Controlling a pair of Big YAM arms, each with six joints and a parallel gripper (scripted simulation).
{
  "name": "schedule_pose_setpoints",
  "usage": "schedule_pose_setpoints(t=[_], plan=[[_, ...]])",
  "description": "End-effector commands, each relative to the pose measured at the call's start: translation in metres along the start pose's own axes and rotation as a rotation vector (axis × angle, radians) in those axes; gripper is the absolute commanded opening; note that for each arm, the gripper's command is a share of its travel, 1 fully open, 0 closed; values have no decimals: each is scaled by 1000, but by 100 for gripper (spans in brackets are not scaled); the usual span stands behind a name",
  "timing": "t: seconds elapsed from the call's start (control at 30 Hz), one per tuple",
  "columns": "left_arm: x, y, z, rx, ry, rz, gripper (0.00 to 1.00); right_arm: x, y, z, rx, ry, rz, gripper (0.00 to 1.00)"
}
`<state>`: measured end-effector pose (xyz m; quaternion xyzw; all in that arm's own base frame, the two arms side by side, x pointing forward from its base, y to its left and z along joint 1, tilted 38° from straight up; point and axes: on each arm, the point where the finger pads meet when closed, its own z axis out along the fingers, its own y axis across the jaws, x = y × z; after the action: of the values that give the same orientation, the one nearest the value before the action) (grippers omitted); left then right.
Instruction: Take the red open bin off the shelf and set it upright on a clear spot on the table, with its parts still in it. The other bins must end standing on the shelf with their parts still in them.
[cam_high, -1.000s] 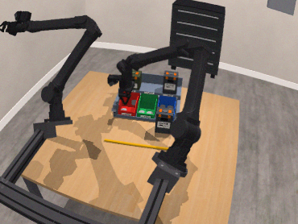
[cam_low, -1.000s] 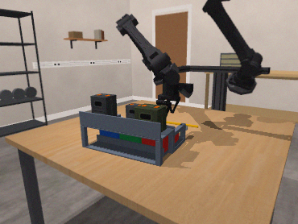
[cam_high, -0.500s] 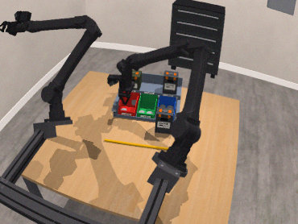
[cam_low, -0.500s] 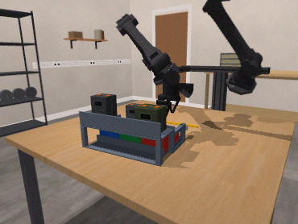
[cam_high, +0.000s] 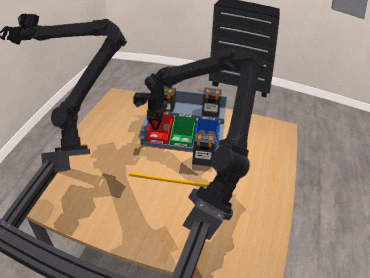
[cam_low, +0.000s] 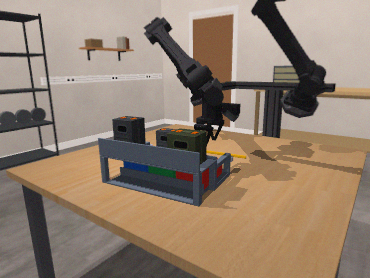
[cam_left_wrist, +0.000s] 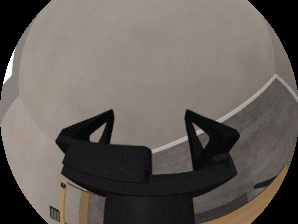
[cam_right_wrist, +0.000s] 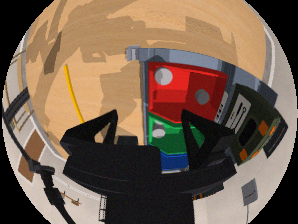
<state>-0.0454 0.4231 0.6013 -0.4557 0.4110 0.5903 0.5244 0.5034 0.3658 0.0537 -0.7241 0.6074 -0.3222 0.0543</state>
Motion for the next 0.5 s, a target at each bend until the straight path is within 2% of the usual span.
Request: schedule_pose_setpoints(t=[0.0, 0.17, 0.33, 0.47], plan=[[-40, 5, -4, -8, -51, -5, 100, -6, -18, -26, 55, -34, 16, 90], [-40, 5, -4, -8, -51, -5, 100, -2, -18, -19, 47, -27, 16, 90], [-40, 5, -4, -8, -51, -5, 100, 2, -4, 14, 5, 2, 4, 90], [-40, 5, -4, -8, -51, -5, 100, -7, -1, 13, 11, -8, -11, 90]])
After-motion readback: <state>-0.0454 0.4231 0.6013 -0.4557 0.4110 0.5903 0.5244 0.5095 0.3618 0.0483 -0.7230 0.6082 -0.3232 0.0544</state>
